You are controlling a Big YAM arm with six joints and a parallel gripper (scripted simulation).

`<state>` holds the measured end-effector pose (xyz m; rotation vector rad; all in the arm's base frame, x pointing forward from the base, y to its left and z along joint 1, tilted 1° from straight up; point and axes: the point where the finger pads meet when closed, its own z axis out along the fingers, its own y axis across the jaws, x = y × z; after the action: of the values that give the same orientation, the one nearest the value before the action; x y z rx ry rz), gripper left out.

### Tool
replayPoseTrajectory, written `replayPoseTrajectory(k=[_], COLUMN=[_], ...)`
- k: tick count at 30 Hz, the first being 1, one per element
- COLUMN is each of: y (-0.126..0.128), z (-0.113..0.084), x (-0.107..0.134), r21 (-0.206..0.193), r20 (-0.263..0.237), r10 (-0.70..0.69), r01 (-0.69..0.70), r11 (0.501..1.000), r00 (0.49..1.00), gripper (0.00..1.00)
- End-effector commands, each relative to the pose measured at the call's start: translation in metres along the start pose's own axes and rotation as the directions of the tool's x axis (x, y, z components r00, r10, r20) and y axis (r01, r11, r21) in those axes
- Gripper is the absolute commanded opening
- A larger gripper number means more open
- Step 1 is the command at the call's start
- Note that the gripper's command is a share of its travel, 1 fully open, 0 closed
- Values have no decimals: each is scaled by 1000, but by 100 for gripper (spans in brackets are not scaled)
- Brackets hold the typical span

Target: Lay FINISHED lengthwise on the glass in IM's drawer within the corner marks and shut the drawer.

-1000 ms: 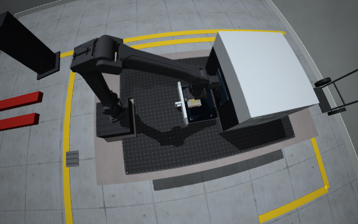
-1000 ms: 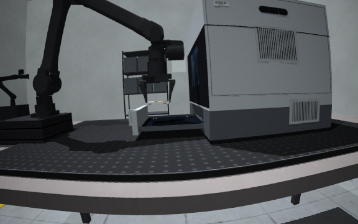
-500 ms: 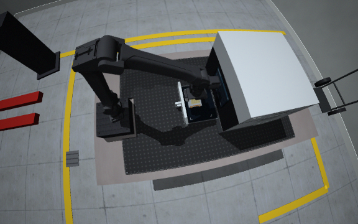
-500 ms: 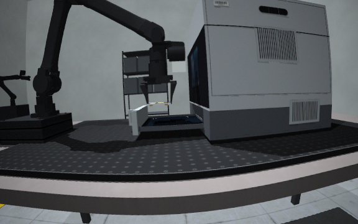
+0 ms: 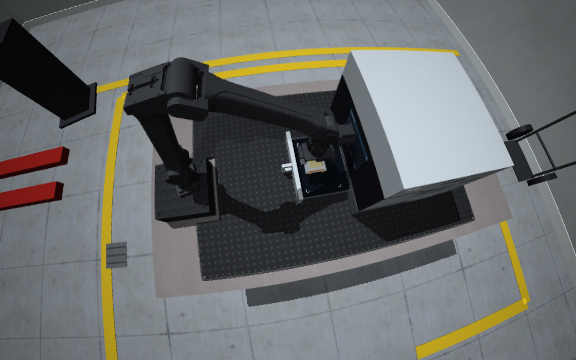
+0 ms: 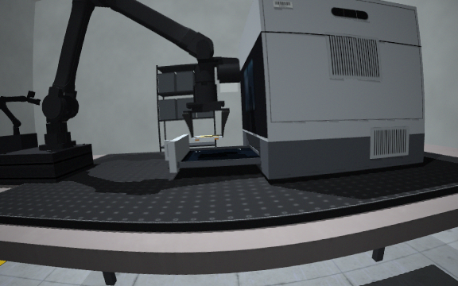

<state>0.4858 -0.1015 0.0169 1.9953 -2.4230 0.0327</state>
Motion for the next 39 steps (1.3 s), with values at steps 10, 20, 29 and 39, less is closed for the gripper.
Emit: replayPoseTrajectory(k=[10, 20, 29, 39], y=[-35, -37, -26, -35], z=[-18, 16, 16, 8], x=[4, 4, 1, 4], r21=[89, 47, 30, 57], r20=[3, 3, 2, 3], r10=[-5, -5, -1, -6], r01=[5, 5, 1, 6], r11=[996, 999, 1000, 998], r00=[1000, 1000, 1000, 1000], gripper=[80, 80, 80, 80])
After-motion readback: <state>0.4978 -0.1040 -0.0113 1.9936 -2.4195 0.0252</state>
